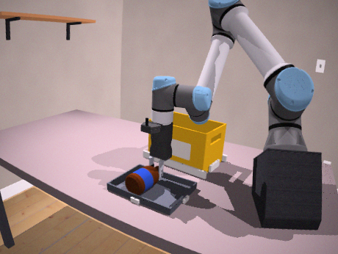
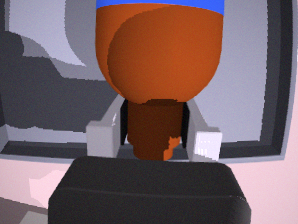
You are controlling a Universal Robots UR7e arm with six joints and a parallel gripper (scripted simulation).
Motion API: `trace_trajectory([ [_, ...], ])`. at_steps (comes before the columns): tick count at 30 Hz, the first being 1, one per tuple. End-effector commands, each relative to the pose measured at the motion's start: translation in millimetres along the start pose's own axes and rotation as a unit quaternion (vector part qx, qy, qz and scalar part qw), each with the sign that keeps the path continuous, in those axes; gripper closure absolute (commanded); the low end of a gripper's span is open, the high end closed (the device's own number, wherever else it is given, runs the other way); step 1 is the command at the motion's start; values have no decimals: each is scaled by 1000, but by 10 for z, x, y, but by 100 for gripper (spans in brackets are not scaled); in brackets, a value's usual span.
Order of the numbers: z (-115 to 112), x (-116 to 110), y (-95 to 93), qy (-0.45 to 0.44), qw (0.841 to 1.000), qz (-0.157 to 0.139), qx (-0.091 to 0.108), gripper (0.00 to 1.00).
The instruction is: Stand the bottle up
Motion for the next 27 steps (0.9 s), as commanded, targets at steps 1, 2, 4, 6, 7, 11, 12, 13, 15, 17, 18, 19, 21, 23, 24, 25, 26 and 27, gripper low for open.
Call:
trace_trajectory([
  [1,3,1,10,0,1000,0,-1,100],
  [2,3,1,13,0,1000,0,-1,100],
  [4,3,1,19,0,1000,0,-1,100],
  [6,3,1,27,0,1000,0,-1,100],
  [7,3,1,31,0,1000,0,-1,100],
  [11,3,1,51,0,1000,0,-1,100],
  [12,3,1,57,0,1000,0,-1,100],
  [13,3,1,63,0,1000,0,-1,100],
  [15,3,1,76,0,1000,0,-1,100],
  [17,3,1,76,0,1000,0,-1,100],
  [18,3,1,83,0,1000,0,-1,100],
  [19,3,1,91,0,1000,0,-1,100],
  [21,3,1,107,0,1000,0,-1,100],
  [23,3,1,125,0,1000,0,-1,100],
  [24,3,1,134,0,1000,0,-1,100],
  [25,3,1,143,0,1000,0,-1,100],
  [26,3,1,154,0,1000,0,-1,100],
  [27,3,1,164,0,1000,0,-1,100],
])
Point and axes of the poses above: the point where the finger pads meet when closed, its own y axis back along the fingers, its own z axis across the jaws, x = y × z, the point moved 3 cm from there along y, back along the fingers, and after that the axes turned 6 degrees about y, right-handed, at the moved point
